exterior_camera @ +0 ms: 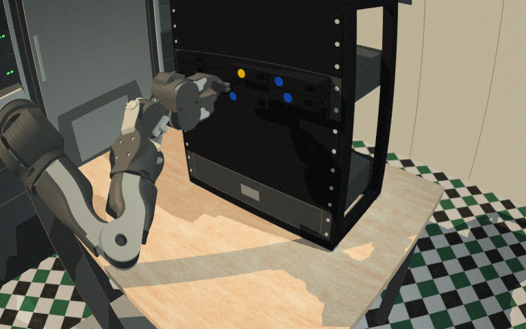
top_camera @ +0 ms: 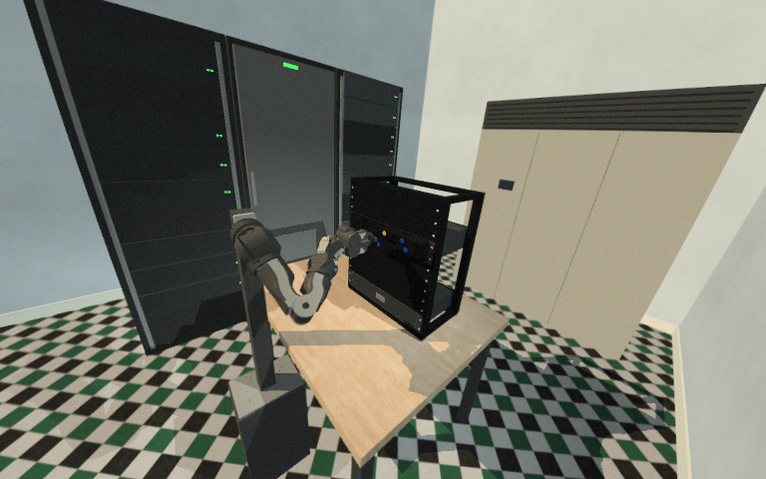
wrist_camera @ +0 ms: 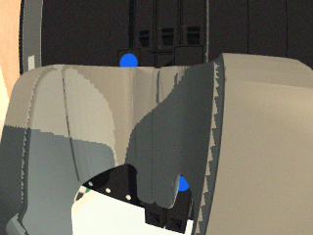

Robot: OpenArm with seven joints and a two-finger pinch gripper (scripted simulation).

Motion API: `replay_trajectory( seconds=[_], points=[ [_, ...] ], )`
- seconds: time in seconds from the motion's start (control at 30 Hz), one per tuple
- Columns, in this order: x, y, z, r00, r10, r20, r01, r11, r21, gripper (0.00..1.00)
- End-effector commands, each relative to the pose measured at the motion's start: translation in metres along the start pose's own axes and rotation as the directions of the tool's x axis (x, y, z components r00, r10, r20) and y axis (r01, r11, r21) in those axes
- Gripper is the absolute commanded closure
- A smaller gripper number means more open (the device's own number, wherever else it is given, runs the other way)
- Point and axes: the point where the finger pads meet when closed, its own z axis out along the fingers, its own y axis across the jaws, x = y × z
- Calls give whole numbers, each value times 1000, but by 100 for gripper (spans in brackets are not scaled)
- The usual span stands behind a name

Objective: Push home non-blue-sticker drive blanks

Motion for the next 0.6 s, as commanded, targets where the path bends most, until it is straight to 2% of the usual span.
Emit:
replay_trajectory(
  seconds=[0.0,0.1,0.3,0.37,0.57],
  points=[
    [-1,0,3,1000,0,4,0,1000,4,100],
    [-1,0,17,1000,0,4,0,1000,4,100],
    [-1,-1,58,1000,1,3,-1,1000,5,100],
    [-1,-1,64,1000,1,3,-1,1000,5,100],
    [0,0,65,1000,0,2,0,1000,2,100]
  ],
)
